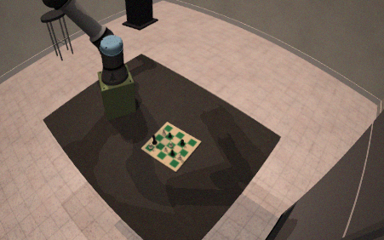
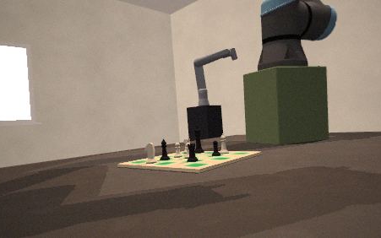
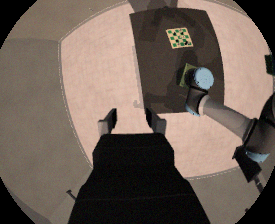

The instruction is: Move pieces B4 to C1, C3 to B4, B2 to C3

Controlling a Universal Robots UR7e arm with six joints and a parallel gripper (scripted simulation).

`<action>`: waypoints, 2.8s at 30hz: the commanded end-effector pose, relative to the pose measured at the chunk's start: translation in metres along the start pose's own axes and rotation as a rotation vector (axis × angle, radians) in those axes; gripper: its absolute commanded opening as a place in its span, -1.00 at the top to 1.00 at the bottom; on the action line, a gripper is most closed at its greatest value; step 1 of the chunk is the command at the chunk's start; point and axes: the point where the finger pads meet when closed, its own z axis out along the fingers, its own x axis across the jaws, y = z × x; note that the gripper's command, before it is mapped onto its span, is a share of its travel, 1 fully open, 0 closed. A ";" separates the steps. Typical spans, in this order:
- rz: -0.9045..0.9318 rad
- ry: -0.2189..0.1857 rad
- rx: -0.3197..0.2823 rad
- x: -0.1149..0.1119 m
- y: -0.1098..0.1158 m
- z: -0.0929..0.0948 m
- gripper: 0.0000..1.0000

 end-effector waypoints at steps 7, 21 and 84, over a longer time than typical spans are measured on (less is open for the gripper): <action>0.000 -0.001 0.000 0.000 0.000 0.000 -1.00; 0.001 -0.001 0.000 -0.001 0.000 0.000 -1.00; 1.329 0.474 0.293 -0.108 -0.416 0.258 -1.00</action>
